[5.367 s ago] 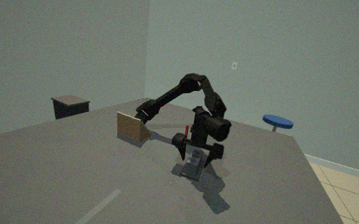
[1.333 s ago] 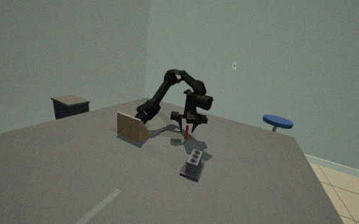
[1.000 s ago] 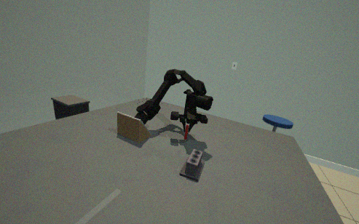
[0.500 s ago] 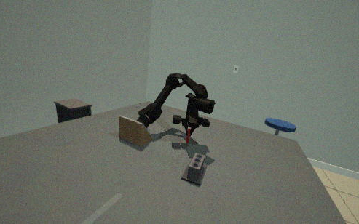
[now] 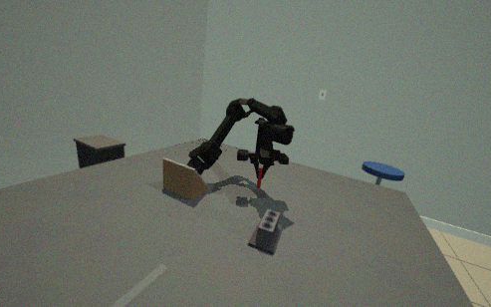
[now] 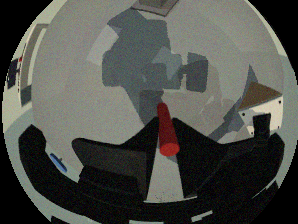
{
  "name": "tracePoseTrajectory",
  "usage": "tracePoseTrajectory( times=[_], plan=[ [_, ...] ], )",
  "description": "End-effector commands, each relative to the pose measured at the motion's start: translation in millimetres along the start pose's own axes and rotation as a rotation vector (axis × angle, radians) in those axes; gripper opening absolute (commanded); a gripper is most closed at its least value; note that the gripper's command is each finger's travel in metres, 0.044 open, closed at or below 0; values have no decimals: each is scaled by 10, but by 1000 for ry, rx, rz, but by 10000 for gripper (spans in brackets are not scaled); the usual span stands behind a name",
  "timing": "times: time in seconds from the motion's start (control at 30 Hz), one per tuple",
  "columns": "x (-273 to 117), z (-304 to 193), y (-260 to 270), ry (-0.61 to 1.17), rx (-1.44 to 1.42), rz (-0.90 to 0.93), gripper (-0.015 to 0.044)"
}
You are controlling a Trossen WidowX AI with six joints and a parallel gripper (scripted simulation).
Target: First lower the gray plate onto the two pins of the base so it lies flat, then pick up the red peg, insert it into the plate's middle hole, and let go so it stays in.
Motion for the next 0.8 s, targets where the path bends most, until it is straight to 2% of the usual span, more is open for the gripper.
tracePoseTrajectory(
  times=[0.0,0.33,0.77],
  plan=[
    [-110,3,8,-10,-9,5,0],
    [-429,-12,-2,-31,-26,22,0],
    [-404,284,168,-28,-27,4,0]
  ],
)
Point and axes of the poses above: the point midway between the two fingers, 35 mm back from their tips, its own x axis out along the fingers, its own y axis across the jaws, z = x × y, the point moved 3 cm from there along -x, back along the fingers, and after that the axes turned 11 degrees about x, right-handed, at the moved point
